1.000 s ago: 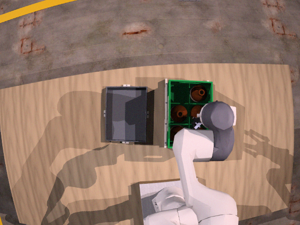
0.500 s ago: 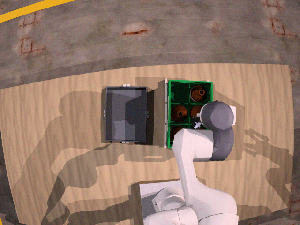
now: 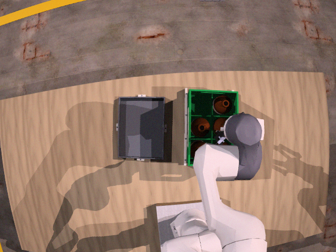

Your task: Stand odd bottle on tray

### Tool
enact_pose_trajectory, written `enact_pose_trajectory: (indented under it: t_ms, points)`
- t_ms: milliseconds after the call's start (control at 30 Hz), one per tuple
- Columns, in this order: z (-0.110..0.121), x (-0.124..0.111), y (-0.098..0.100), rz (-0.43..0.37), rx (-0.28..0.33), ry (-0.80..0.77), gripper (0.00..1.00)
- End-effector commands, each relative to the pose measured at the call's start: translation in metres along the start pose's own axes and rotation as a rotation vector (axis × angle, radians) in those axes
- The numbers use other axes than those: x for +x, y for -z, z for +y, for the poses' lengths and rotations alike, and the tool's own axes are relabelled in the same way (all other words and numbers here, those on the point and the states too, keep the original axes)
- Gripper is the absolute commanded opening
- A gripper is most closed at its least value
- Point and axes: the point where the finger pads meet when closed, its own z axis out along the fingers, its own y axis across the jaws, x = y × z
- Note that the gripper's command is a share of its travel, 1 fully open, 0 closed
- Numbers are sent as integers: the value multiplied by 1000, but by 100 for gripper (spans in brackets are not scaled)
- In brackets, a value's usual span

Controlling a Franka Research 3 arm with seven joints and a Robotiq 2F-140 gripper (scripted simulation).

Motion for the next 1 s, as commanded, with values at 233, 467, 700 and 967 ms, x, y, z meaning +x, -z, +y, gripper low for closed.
enact_pose_trajectory:
  t_ms: [233,467,700,967]
  points:
    - [0,0,-1,0,1,8,44]
    - [0,0,-1,0,1,8,44]
    - [0,0,-1,0,1,8,10]
    - [0,0,-1,0,1,8,10]
